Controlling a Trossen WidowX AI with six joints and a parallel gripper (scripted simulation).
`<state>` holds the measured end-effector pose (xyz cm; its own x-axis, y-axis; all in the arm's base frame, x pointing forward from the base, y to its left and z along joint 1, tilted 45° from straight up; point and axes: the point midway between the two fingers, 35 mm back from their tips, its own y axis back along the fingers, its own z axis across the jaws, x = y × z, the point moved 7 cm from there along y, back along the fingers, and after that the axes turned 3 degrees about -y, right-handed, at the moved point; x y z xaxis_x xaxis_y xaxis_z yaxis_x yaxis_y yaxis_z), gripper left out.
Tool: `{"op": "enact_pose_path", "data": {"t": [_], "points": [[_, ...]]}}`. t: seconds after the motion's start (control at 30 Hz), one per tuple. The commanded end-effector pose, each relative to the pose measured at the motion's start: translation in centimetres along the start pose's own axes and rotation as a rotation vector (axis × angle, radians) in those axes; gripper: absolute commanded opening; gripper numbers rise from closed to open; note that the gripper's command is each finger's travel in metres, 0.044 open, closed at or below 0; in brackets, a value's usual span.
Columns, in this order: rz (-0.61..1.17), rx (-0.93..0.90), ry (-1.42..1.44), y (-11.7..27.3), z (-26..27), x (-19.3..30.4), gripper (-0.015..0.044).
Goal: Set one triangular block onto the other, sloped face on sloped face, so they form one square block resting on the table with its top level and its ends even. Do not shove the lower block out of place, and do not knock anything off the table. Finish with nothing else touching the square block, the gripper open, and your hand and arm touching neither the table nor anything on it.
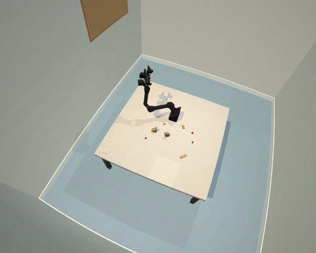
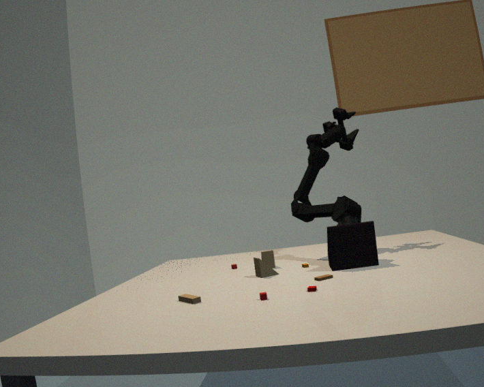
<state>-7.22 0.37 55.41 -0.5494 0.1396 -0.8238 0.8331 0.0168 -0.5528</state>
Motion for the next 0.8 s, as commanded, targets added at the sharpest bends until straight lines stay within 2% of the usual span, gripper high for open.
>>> {"op": "enact_pose_path", "data": {"t": [0.0,0.2,0.37,0.57,0.77], "points": [[0.004,0.009,0.001,-0.1,-0.2,0.1,0.0426],[0.148,0.310,0.052,-1.2,-6.0,4.1,0.0440],[0.289,0.587,0.104,-0.2,-11.5,7.3,0.0440],[0.461,0.902,0.164,3.2,-17.1,10.2,0.0440],[0.663,1.214,0.205,8.6,-21.9,12.5,0.0440]]}}
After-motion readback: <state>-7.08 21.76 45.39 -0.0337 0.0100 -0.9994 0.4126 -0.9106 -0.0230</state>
